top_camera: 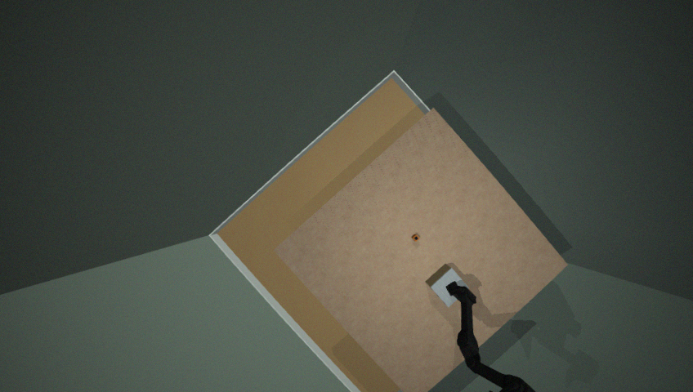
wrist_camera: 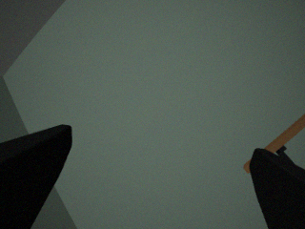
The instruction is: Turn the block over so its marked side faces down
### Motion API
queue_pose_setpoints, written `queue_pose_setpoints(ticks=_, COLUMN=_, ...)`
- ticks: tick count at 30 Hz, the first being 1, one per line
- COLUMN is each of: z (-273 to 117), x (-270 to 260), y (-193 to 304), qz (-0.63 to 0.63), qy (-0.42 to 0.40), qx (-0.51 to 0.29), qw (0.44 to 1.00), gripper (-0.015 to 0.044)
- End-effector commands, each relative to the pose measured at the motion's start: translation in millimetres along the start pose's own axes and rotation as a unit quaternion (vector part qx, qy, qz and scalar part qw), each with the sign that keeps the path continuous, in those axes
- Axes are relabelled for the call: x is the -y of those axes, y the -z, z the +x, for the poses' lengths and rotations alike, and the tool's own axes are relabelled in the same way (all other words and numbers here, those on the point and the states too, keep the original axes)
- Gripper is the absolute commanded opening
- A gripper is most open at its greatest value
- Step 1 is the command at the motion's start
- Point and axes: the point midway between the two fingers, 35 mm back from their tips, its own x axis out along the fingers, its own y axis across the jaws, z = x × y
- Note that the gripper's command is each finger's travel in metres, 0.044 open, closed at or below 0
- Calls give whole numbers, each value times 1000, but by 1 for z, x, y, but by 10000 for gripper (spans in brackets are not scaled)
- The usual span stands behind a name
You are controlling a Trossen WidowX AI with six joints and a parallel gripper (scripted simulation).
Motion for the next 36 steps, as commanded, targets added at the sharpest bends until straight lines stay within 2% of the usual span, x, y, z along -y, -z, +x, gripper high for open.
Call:
queue_pose_setpoints(ticks=1, z=-1, x=-2, y=-1, qz=3, qy=-3, qx=1, qw=1000, gripper=426)
queue_pose_setpoints(ticks=2, z=-4, x=-9, y=-4, qz=13, qy=-14, qx=5, qw=1000, gripper=440)
queue_pose_setpoints(ticks=11, z=-64, x=-100, y=-67, qz=184, qy=-180, qx=57, qw=965, gripper=440)
queue_pose_setpoints(ticks=19, z=-142, x=-153, y=-143, qz=344, qy=-330, qx=87, qw=875, gripper=440)
queue_pose_setpoints(ticks=26, z=-217, x=-162, y=-211, qz=466, qy=-441, qx=99, qw=761, gripper=440)
queue_pose_setpoints(ticks=32, z=-250, x=-158, y=-240, qz=511, qy=-486, qx=101, qw=702, gripper=440)
queue_pose_setpoints(ticks=36, z=-289, x=-146, y=-277, qz=559, qy=-539, qx=101, qw=622, gripper=440)
